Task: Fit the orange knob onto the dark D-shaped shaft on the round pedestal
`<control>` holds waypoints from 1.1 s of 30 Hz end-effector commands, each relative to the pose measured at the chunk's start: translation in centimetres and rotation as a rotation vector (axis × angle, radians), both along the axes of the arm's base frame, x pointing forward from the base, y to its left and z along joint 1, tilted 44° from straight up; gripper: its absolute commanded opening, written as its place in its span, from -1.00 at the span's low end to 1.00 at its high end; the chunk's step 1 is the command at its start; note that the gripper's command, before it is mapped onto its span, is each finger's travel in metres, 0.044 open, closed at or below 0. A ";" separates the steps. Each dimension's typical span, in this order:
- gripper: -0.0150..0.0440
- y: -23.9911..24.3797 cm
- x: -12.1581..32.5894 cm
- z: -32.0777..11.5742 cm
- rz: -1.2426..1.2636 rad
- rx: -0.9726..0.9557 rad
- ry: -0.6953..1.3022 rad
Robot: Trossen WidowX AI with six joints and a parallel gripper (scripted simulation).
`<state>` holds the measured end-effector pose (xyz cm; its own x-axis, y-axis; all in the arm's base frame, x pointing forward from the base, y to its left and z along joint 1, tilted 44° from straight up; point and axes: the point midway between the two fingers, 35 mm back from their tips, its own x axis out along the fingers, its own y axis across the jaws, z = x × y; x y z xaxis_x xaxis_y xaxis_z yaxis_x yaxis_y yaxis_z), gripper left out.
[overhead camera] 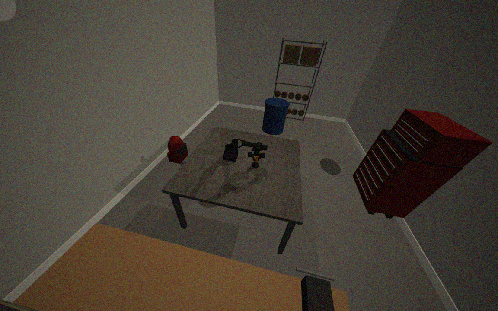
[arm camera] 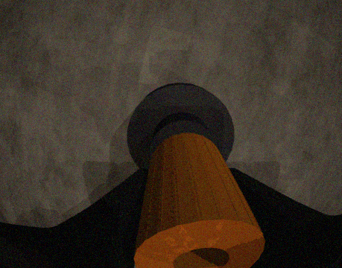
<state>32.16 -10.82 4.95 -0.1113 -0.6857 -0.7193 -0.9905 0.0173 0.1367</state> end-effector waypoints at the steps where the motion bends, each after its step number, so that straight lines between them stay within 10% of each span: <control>1: -0.49 -0.1 0.0 0.0 0.005 0.000 0.002; 33: -0.49 0.1 0.1 0.1 0.155 0.023 0.145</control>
<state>32.27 -10.75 5.11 -0.1105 -0.6859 -0.7193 -0.9620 -0.1080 0.2507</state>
